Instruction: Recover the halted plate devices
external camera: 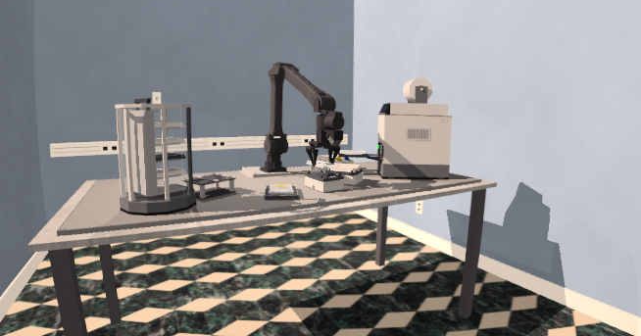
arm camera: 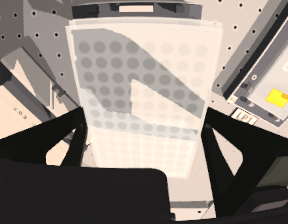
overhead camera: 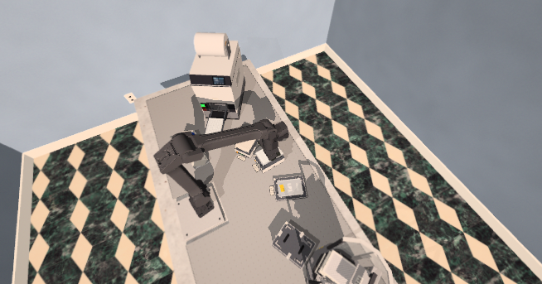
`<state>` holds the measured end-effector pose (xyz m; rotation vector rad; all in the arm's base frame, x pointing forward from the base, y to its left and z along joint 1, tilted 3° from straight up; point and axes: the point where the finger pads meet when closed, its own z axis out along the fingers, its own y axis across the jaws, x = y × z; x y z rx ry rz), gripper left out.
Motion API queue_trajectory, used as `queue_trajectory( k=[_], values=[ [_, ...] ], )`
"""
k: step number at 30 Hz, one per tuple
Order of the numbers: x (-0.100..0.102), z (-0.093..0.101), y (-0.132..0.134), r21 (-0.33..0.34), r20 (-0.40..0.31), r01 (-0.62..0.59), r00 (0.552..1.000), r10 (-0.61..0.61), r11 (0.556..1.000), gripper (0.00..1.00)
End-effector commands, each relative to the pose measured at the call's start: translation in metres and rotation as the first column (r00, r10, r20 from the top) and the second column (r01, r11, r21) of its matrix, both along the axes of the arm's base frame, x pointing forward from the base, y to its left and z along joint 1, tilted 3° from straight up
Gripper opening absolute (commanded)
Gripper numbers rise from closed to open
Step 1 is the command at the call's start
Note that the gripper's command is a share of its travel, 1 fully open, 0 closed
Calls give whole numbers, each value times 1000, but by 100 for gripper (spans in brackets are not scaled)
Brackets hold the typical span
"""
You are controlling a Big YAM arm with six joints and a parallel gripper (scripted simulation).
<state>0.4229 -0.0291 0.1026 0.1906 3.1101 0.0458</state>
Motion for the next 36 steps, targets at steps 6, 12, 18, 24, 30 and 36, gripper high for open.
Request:
queue_trajectory(
  k=[6, 12, 18, 24, 30, 36],
  values=[
    [25, 29, -8, -7, 84, 7, 996, -6, 1000, 84],
    [21, 27, -8, -6, 78, 7, 997, -6, 1000, 84],
    [19, 24, -8, -6, 72, 7, 997, -6, 1000, 84],
    [3, -6, -2, 105, 22, -2, 1000, 0, 994, 84],
    [2, 1, 8, 102, 32, -20, 999, 17, 995, 84],
    [12, 10, 2, 99, 54, -6, 999, 0, 995, 84]
  ],
)
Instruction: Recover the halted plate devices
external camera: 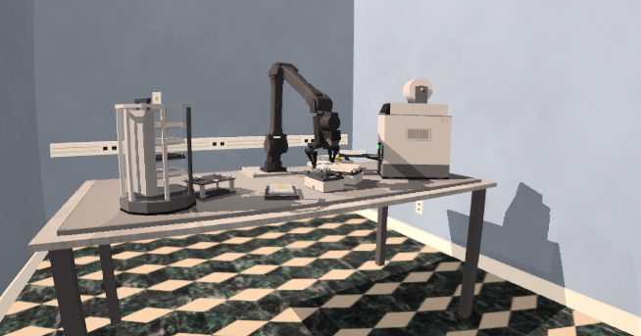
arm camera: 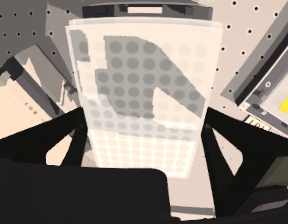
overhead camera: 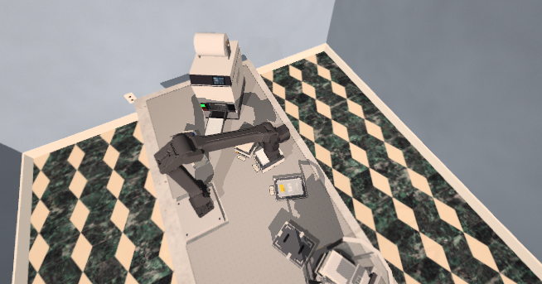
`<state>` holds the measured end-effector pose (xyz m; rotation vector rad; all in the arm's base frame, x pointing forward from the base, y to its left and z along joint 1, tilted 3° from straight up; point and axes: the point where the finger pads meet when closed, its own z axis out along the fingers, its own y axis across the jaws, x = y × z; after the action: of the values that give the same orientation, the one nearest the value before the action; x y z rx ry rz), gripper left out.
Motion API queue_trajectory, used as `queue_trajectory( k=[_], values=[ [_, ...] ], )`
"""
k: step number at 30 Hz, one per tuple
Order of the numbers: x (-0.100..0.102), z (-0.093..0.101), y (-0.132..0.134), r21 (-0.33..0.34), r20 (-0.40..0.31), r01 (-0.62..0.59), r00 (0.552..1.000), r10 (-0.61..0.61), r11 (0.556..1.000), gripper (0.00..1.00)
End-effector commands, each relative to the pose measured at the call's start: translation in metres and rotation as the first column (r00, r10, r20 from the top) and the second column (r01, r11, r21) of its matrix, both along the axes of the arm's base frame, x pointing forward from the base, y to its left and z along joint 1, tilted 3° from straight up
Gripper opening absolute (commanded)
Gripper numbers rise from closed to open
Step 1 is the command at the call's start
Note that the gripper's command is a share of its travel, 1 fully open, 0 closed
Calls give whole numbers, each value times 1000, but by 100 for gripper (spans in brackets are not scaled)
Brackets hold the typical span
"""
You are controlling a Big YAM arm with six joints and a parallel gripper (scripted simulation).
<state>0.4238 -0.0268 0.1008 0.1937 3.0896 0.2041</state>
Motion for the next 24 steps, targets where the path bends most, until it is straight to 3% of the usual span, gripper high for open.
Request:
queue_trajectory(
  k=[1, 24],
  values=[
    [1, 5, 7, 1, 18, -15, 1000, 15, 1000, 84],
    [0, 7, 8, 0, 24, -8, 1000, 8, 1000, 84]
  ],
)
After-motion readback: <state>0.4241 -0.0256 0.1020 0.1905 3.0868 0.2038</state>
